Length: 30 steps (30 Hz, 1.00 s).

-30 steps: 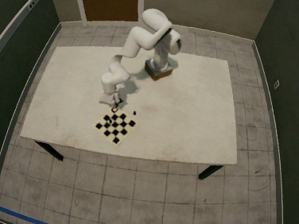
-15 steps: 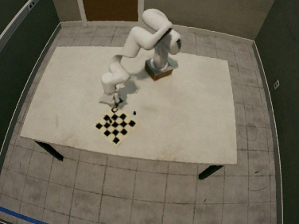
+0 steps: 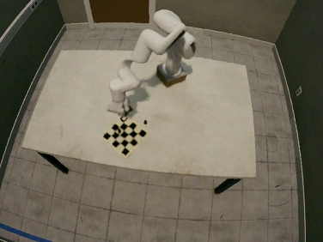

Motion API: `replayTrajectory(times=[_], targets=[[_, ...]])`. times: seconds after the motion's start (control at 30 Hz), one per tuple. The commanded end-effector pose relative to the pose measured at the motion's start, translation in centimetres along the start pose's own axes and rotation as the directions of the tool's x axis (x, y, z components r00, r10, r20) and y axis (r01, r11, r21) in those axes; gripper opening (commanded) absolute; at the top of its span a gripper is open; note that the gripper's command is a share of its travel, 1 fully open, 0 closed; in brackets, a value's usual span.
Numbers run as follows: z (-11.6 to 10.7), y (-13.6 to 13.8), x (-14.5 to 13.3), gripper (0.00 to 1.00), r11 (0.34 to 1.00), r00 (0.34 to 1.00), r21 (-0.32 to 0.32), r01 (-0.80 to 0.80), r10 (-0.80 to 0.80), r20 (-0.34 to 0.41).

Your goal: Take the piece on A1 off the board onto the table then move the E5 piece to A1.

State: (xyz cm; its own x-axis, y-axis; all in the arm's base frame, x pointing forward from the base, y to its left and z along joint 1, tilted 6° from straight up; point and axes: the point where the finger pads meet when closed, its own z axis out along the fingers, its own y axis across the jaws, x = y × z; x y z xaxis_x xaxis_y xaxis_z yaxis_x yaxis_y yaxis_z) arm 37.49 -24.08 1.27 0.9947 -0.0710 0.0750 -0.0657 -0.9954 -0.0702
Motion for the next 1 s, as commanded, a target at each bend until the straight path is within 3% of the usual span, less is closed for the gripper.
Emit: replayTrajectory(times=[0.0,0.37,0.97], targets=[[0.4,0.1,0.1,0.43,1.0,1.0,-0.002,0.0,0.0,-0.003],[2.9,0.1,0.1,0.43,1.0,1.0,-0.002,0.0,0.0,-0.003],[3.5,0.1,0.1,0.43,1.0,1.0,-0.002,0.0,0.0,-0.003]])
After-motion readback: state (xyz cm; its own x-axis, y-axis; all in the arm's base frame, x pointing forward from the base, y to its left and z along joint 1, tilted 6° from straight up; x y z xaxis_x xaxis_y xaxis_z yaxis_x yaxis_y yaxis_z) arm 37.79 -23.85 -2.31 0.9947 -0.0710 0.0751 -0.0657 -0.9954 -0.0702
